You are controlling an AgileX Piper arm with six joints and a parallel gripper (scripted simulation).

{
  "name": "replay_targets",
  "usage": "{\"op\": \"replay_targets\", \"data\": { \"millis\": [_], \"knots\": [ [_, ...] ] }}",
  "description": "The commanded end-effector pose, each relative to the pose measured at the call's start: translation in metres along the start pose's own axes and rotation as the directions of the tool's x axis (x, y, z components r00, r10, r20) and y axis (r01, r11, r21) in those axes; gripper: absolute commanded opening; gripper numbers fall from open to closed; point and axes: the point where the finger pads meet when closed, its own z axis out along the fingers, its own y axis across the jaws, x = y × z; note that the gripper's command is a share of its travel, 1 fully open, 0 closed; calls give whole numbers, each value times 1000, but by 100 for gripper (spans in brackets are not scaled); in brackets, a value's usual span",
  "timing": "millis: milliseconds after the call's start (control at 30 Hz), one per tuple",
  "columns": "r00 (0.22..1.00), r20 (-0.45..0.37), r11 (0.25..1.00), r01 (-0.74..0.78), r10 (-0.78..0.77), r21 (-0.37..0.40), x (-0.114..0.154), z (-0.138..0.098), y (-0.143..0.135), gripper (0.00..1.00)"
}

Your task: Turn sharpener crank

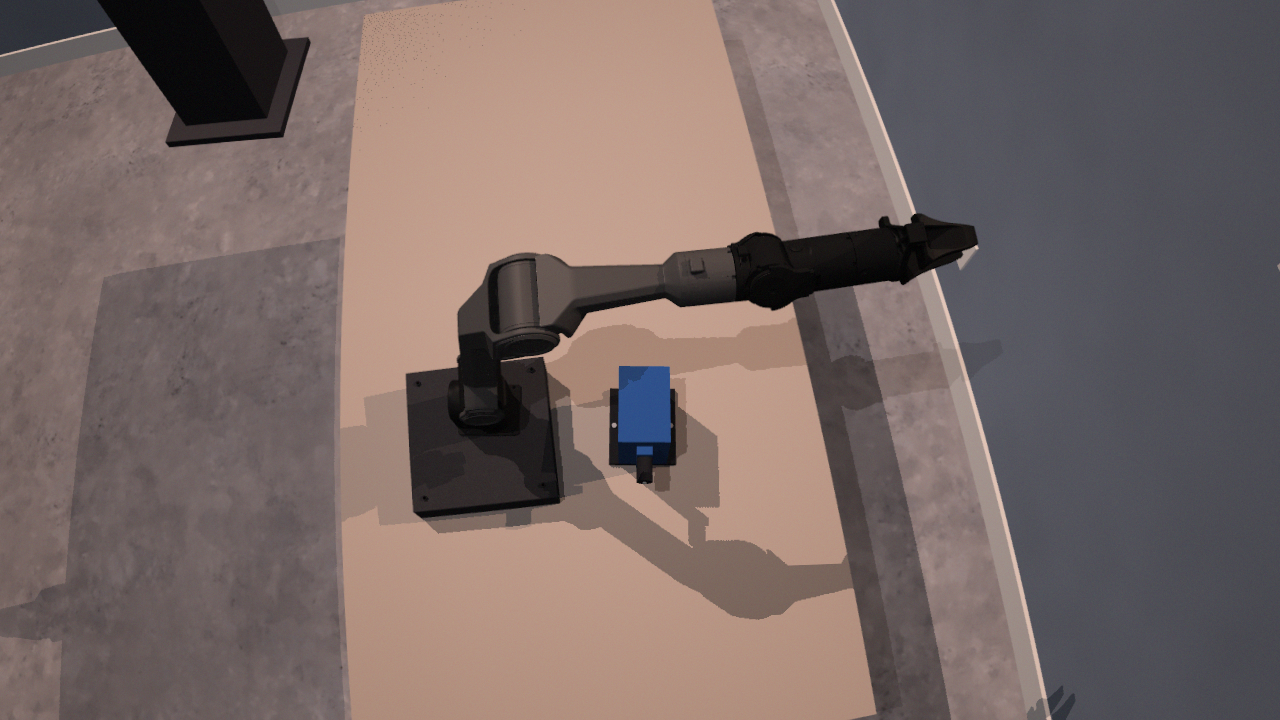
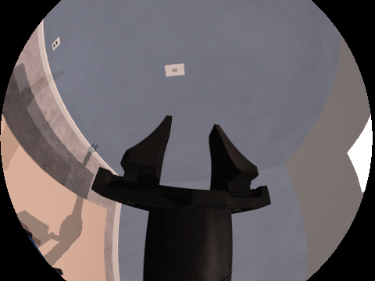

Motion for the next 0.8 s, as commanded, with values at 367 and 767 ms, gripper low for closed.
{"op": "replay_targets", "data": {
  "millis": [367, 767],
  "knots": [
    [963, -161, 972, -228, 217, -55, 48, -16, 14, 69],
    [864, -312, 901, -430, 394, -53, 94, -38, 32, 69]
  ]
}}
